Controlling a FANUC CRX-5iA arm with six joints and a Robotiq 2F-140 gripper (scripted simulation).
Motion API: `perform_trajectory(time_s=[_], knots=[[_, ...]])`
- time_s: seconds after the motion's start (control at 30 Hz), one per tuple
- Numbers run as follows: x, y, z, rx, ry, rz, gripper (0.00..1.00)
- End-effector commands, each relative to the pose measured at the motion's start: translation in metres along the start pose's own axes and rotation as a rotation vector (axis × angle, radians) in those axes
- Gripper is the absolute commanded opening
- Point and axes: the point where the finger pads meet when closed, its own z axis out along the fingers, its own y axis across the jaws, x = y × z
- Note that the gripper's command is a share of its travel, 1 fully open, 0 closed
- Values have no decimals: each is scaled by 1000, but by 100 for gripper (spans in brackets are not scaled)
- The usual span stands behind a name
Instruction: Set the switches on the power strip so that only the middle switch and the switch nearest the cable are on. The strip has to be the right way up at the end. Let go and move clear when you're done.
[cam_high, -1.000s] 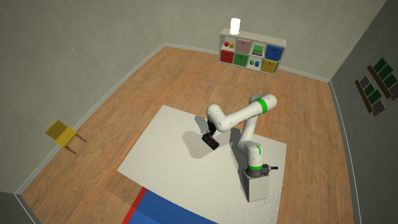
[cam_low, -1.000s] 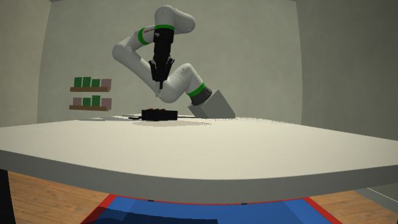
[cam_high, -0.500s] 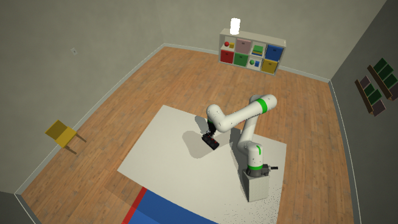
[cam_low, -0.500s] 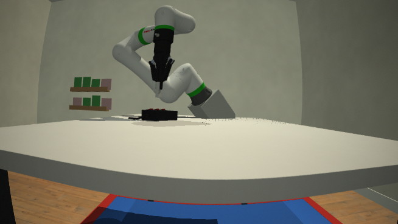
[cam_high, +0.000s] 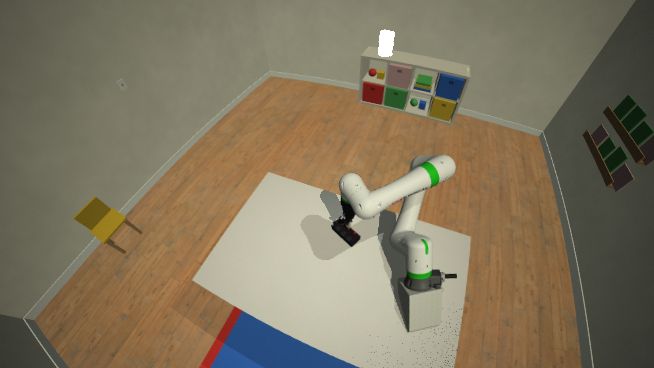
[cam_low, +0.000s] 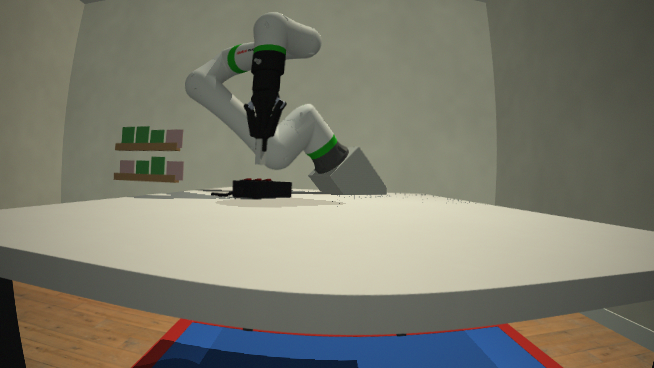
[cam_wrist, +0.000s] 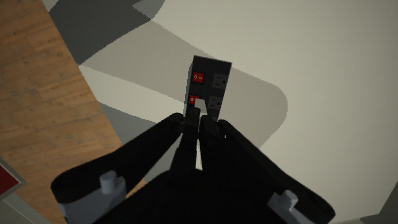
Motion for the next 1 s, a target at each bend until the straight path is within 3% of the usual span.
perform_trajectory(time_s=[0.0, 0.97], knots=[[0, 0, 4, 0, 0, 0, 0], [-1, 0, 30, 0, 0, 0, 0]])
